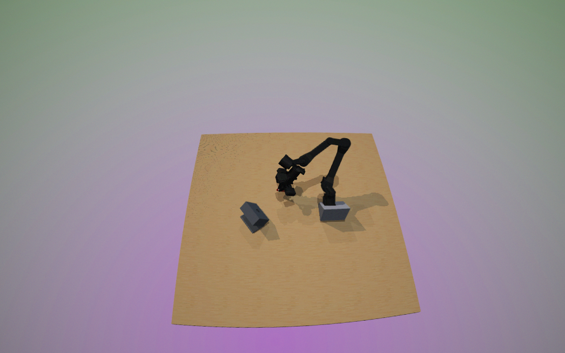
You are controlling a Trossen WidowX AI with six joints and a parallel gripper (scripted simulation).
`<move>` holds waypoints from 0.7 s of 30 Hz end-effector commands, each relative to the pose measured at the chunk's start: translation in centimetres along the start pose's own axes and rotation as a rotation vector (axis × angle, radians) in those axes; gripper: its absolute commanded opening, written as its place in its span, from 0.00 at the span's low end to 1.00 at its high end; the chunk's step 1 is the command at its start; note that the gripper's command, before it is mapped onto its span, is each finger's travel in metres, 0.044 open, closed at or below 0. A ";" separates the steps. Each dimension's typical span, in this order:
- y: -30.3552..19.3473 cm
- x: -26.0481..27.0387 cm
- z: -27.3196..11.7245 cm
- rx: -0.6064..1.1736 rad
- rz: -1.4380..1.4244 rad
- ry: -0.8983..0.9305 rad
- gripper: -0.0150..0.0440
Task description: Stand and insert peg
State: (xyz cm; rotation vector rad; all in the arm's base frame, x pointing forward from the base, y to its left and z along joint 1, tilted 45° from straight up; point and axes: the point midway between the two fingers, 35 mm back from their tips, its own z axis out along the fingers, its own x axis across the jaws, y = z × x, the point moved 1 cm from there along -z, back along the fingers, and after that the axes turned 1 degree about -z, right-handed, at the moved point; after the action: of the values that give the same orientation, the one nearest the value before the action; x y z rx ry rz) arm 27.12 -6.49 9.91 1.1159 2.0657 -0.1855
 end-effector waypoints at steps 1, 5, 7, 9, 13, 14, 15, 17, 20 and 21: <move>-0.3 0.1 -0.2 -0.040 -0.004 0.001 0.34; -0.5 0.1 -0.5 -0.075 -0.004 0.001 0.34; -0.5 0.1 -0.6 -0.092 -0.004 0.001 0.34; -0.6 0.1 -0.7 -0.109 -0.005 0.000 0.34; -0.8 0.1 -0.9 -0.144 -0.005 0.000 0.34; -0.9 0.1 -1.0 -0.153 -0.005 0.000 0.34; -0.9 0.1 -1.0 -0.161 -0.005 -0.001 0.34; -1.0 0.1 -1.1 -0.179 -0.005 -0.001 0.34; -1.2 0.1 -1.3 -0.205 -0.006 -0.001 0.34; -1.2 0.1 -1.3 -0.213 -0.006 -0.001 0.34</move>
State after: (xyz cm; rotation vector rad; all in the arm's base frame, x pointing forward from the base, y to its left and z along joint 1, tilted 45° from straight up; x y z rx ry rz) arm 25.72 -6.56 10.52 1.0027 2.0367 0.0006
